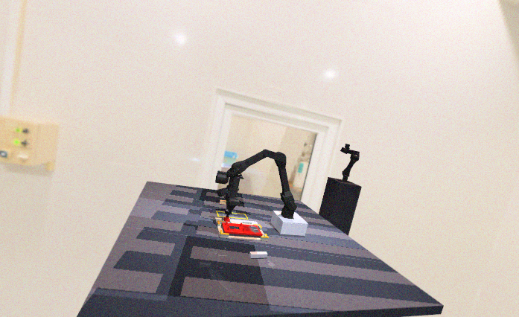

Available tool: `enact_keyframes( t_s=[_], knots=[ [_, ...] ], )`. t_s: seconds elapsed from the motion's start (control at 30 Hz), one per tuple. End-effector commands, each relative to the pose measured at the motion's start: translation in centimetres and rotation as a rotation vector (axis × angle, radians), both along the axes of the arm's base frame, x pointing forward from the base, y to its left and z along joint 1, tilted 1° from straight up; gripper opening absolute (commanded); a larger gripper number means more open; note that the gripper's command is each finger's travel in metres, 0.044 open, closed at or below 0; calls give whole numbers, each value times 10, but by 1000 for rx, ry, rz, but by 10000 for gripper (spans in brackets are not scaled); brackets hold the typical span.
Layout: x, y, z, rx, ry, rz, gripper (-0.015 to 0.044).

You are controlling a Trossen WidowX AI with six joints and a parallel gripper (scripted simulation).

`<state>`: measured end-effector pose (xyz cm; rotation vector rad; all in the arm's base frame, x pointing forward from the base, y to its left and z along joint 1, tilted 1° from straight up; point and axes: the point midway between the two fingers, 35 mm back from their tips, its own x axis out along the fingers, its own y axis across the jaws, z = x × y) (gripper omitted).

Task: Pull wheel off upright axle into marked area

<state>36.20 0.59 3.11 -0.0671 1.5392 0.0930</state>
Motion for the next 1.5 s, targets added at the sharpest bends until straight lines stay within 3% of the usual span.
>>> enact_keyframes(
  t_s=[0.0, 0.17, 0.27, 0.5, 0.87, 1.07, 1.2, 1.47],
  knots=[
    [2, 0, 7, -2, -17, -6, 184],
    [1, 0, 27, -2, -17, -6, 300],
    [-2, -1, 50, -2, -17, -6, 300],
    [-2, -1, 52, -2, -17, -6, 300],
    [0, 0, -2, -2, -16, -6, 300],
    [0, 0, -3, -2, -16, -6, 300],
    [0, 0, 1, 0, -14, 0, 195],
    [0, 0, 1, 0, -14, 0, 142]
  ],
)
